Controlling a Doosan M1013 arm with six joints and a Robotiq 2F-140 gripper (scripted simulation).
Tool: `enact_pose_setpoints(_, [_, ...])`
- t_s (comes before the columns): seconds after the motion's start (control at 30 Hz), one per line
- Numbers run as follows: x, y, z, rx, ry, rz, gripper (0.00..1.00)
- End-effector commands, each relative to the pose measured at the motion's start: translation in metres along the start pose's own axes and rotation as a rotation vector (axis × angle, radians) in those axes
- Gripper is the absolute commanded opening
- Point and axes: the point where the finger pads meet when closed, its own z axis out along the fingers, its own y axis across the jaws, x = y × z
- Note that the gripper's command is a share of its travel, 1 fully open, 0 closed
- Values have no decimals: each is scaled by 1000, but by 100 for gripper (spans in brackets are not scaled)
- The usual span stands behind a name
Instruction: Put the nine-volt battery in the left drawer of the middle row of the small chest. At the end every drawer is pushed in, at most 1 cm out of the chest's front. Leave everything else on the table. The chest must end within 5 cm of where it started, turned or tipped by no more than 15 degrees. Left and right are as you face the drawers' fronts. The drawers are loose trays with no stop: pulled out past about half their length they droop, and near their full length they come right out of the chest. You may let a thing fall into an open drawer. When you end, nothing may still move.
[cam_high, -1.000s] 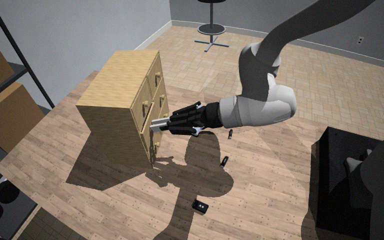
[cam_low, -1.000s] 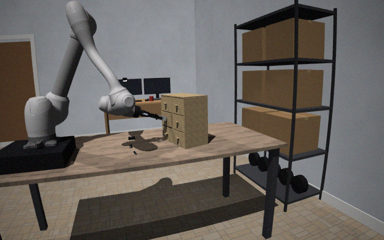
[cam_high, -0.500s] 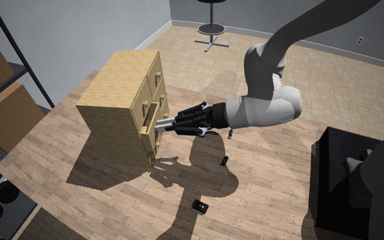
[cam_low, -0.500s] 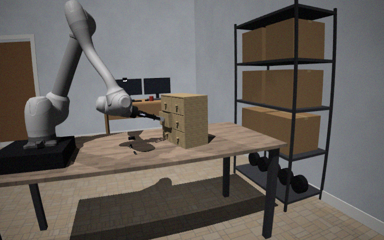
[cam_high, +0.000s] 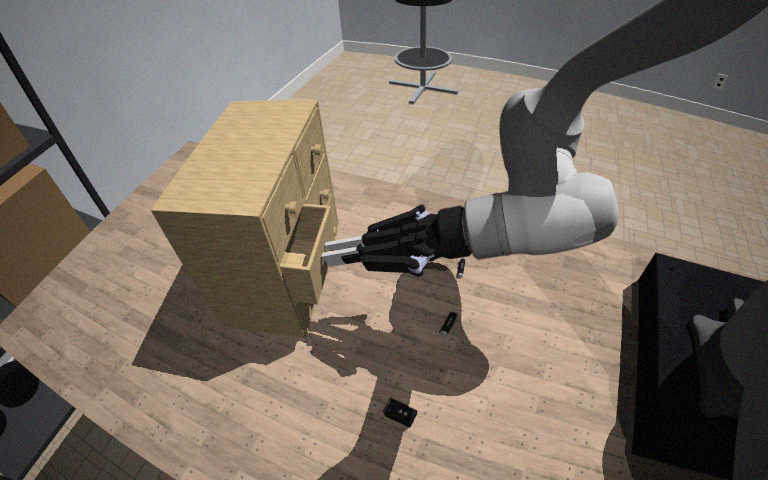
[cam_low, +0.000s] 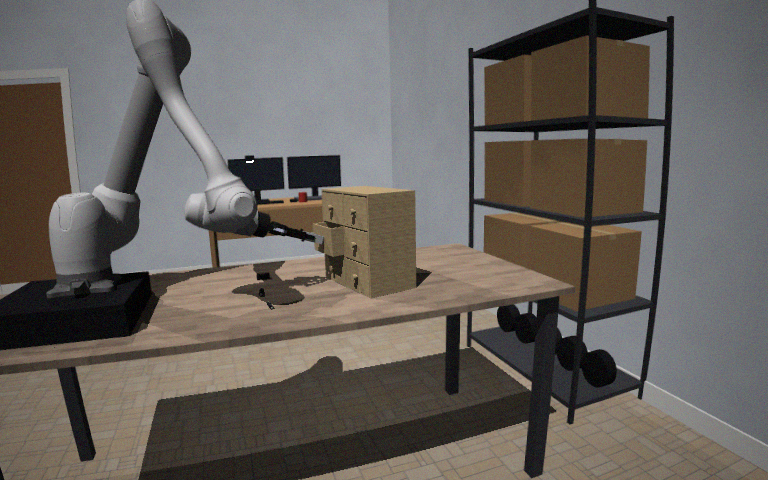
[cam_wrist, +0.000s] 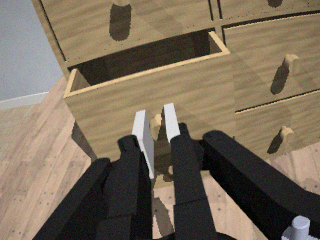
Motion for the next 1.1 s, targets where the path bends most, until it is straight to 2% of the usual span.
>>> enact_pose_setpoints(0.0, [-3, 0, -8, 1, -3, -6, 8])
enact_pose_setpoints(0.37, [-7, 0, -17, 1, -3, -6, 8])
enact_pose_setpoints(1.07, [-8, 0, -22, 1, -3, -6, 8])
